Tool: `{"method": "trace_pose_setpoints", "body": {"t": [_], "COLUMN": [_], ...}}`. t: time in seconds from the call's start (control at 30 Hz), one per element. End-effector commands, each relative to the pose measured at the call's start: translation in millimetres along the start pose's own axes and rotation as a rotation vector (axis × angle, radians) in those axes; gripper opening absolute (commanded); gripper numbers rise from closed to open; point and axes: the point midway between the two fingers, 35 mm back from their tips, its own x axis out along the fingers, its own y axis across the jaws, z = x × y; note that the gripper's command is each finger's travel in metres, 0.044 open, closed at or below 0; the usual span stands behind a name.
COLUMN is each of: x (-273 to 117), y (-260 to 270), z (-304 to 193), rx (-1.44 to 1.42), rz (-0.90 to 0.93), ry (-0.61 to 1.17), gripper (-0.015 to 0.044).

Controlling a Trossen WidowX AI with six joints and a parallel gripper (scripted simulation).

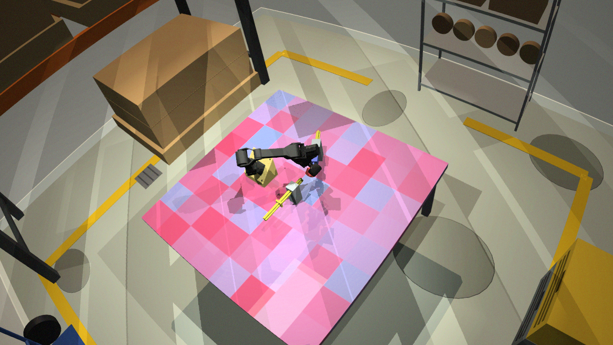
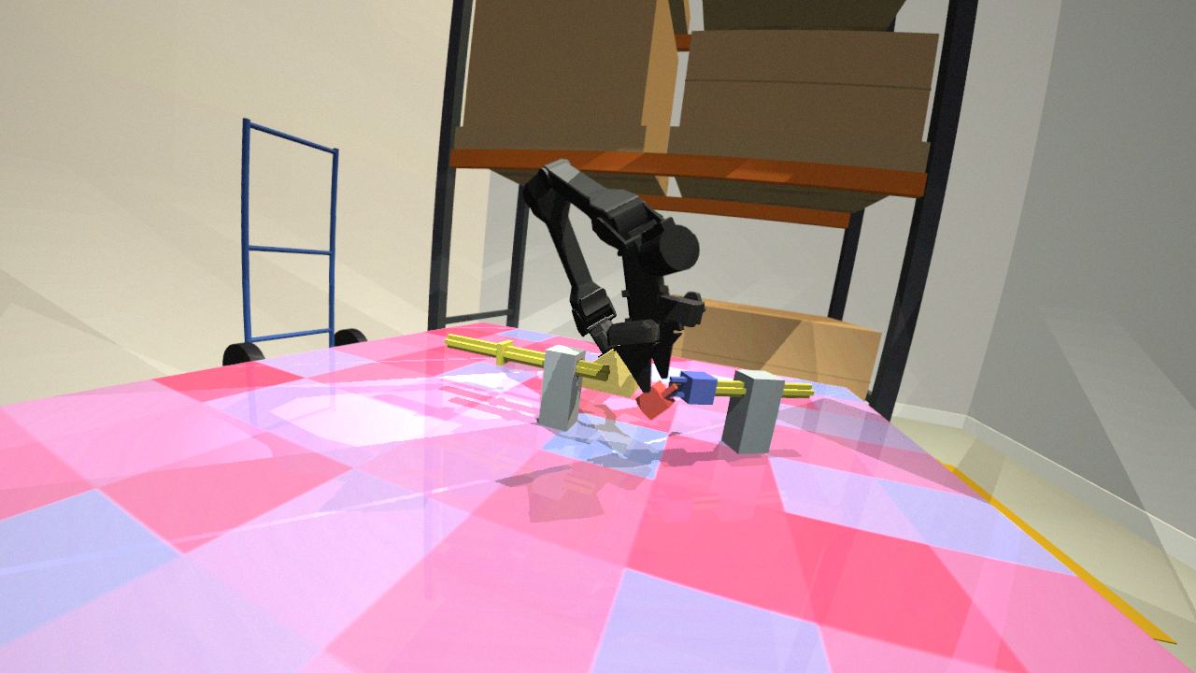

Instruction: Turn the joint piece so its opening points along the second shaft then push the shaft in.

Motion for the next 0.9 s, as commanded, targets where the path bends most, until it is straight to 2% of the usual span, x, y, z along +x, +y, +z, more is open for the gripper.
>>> {"method": "trace_pose_setpoints", "body": {"t": [0.0,0.13,0.87], "x": [22.7,40.1,68.8], "y": [2.4,4.0,4.2], "z": [-8.6,-15.1,-16.0], "rx": [-0.007,-0.007,-0.007], "rz": [0.004,0.004,0.003], "ry": [0.010,0.012,0.013], "gripper": [0.0440,0.0440,0.0440]}}
